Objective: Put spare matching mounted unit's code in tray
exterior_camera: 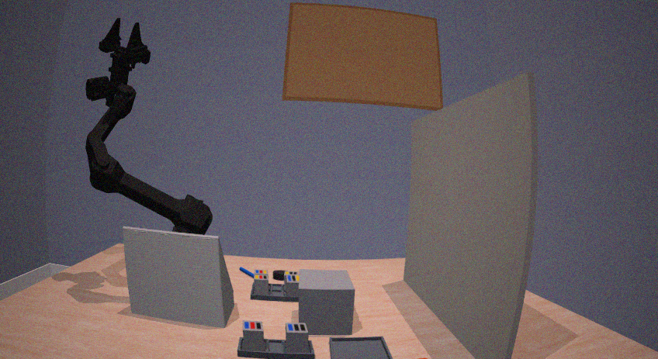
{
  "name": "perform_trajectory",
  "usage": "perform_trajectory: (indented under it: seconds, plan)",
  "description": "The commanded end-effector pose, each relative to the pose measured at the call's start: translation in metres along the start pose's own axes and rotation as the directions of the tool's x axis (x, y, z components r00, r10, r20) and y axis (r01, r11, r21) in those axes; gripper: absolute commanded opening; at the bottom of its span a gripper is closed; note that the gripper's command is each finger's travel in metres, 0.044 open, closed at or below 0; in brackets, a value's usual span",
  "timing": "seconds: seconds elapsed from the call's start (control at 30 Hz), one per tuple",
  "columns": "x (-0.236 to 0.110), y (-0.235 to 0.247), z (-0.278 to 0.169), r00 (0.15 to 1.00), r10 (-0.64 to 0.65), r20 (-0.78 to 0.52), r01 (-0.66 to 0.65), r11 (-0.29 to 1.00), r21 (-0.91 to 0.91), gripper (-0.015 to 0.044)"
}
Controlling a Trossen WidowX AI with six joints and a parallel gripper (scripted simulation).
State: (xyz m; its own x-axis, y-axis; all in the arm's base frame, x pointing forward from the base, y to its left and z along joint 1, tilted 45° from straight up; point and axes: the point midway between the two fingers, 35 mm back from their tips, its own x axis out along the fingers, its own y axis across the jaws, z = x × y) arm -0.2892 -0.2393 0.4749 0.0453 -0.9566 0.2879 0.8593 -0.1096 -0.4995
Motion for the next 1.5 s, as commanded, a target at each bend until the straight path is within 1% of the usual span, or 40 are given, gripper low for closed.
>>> perform_trajectory:
  seconds: [0.0,0.13,0.27,0.43,0.53,0.67,0.8,0.87,1.0,1.13,1.23,1.37,1.47]
  plan:
    - [-0.007,0.0,0.051,0.996,-0.055,0.065,0.06,0.995,-0.08,0.044]
    - [-0.016,0.007,0.112,0.977,-0.11,0.18,0.14,0.976,-0.168,0.044]
    - [-0.028,0.024,0.174,0.942,-0.128,0.31,0.208,0.948,-0.241,0.044]
    - [-0.045,0.049,0.224,0.908,-0.129,0.399,0.248,0.932,-0.263,0.044]
    - [-0.055,0.076,0.269,0.868,-0.093,0.488,0.27,0.913,-0.307,0.044]
    - [-0.069,0.122,0.323,0.808,-0.008,0.589,0.276,0.888,-0.367,0.044]
    - [-0.08,0.178,0.361,0.755,0.102,0.647,0.25,0.868,-0.429,0.044]
    - [-0.083,0.206,0.375,0.73,0.163,0.663,0.228,0.857,-0.462,0.044]
    - [-0.088,0.249,0.392,0.69,0.261,0.675,0.188,0.836,-0.515,0.044]
    - [-0.09,0.318,0.405,0.636,0.409,0.654,0.145,0.77,-0.622,0.044]
    - [-0.09,0.362,0.406,0.603,0.502,0.62,0.105,0.72,-0.686,0.044]
    - [-0.09,0.395,0.404,0.57,0.578,0.583,0.056,0.681,-0.73,0.044]
    - [-0.09,0.441,0.396,0.522,0.682,0.513,-0.025,0.613,-0.79,0.044]
